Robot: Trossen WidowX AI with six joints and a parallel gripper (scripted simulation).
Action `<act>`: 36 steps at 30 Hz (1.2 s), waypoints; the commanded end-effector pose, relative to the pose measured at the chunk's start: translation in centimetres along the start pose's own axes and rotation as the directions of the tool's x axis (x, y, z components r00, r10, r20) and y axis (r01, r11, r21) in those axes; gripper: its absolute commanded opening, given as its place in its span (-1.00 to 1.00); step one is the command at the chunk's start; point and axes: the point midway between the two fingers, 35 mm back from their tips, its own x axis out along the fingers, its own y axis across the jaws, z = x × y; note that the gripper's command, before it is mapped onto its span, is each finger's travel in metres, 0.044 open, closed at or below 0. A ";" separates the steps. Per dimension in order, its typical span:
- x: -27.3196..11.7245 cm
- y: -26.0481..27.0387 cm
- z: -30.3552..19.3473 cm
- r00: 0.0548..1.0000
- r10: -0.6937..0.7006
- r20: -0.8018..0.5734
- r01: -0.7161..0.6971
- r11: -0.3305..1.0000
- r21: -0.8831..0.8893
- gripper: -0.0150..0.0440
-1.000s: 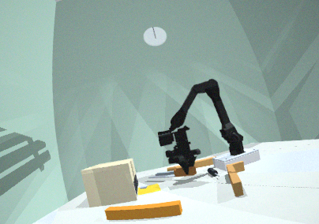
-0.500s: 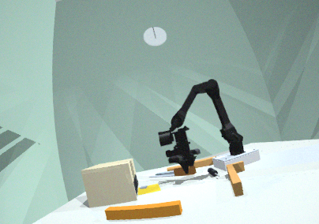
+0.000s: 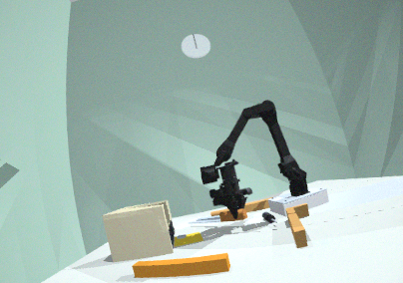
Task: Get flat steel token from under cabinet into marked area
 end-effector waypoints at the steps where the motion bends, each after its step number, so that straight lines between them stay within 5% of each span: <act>1: 0.0 -0.2 0.4 1.000 0.003 0.008 -0.003 1.000 -0.002 -0.49; 36: -0.1 -3.1 2.6 1.000 0.001 0.010 0.000 1.000 -0.002 -0.49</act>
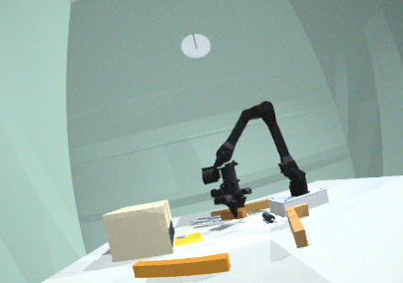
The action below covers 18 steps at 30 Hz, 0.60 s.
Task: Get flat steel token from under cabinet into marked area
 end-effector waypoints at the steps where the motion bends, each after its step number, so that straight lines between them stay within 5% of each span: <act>1: -0.2 -0.1 0.5 1.000 0.005 0.012 -0.005 1.000 -0.002 -0.49; 18: -0.2 -1.6 1.6 1.000 0.004 0.013 -0.003 1.000 -0.002 -0.49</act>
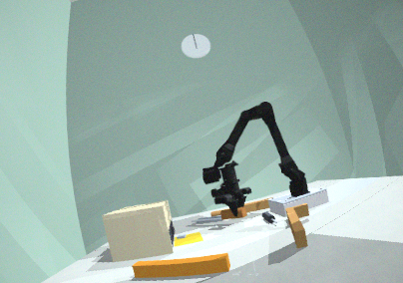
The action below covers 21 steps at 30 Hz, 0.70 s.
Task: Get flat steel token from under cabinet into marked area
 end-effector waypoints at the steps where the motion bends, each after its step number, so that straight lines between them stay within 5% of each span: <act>1: -0.2 -0.1 0.6 1.000 0.004 0.013 -0.004 1.000 -0.001 -0.49; 21: -0.2 -1.9 1.8 1.000 0.003 0.014 -0.003 1.000 -0.001 -0.49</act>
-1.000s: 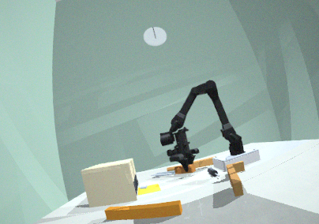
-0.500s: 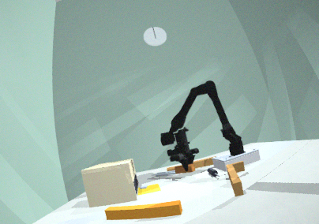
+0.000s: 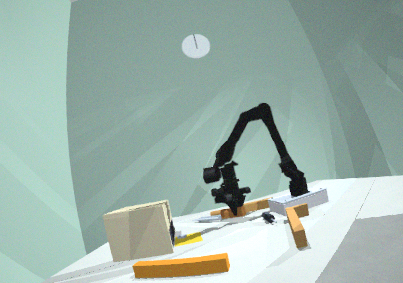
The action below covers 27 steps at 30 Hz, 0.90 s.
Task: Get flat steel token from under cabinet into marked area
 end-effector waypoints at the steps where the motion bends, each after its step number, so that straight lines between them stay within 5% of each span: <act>1: -0.2 -0.2 0.6 1.000 0.004 0.012 -0.004 1.000 0.000 -0.49; 27: -0.3 -2.6 2.3 1.000 0.001 0.014 -0.001 1.000 0.000 -0.49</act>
